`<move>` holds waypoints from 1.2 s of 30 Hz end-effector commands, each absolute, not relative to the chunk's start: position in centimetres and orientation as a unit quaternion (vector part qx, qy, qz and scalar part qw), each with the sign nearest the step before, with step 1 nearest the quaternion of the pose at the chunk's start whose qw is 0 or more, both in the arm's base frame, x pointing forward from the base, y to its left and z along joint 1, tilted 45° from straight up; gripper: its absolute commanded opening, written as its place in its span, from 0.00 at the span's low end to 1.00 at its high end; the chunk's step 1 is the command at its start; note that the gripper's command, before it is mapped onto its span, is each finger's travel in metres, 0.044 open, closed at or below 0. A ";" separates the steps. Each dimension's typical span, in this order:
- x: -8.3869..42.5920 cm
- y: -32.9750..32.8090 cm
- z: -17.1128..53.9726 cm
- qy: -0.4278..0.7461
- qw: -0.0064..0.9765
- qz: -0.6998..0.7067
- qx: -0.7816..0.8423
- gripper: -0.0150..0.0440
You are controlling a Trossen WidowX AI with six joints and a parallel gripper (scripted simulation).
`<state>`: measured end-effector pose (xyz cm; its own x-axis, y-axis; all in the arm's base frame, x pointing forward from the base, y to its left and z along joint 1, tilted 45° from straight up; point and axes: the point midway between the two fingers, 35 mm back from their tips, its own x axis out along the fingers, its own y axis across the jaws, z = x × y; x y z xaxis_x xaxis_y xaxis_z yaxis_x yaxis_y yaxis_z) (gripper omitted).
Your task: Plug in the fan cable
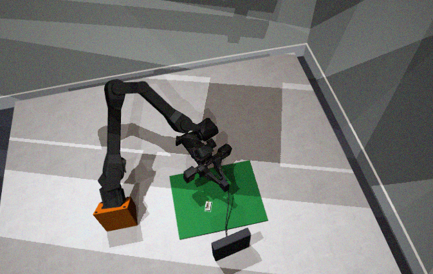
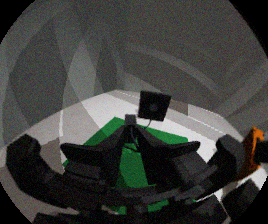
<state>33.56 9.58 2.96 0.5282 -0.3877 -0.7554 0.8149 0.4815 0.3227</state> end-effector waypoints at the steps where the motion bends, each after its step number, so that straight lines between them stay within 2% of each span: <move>1: 33.5 9.8 2.7 0.307 0.804 -0.376 0.344 0.25; 36: 33.1 11.9 0.5 0.307 0.803 -0.376 0.345 0.25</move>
<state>33.14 11.76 0.76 0.5268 -0.3872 -0.7567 0.8156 0.4809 0.3218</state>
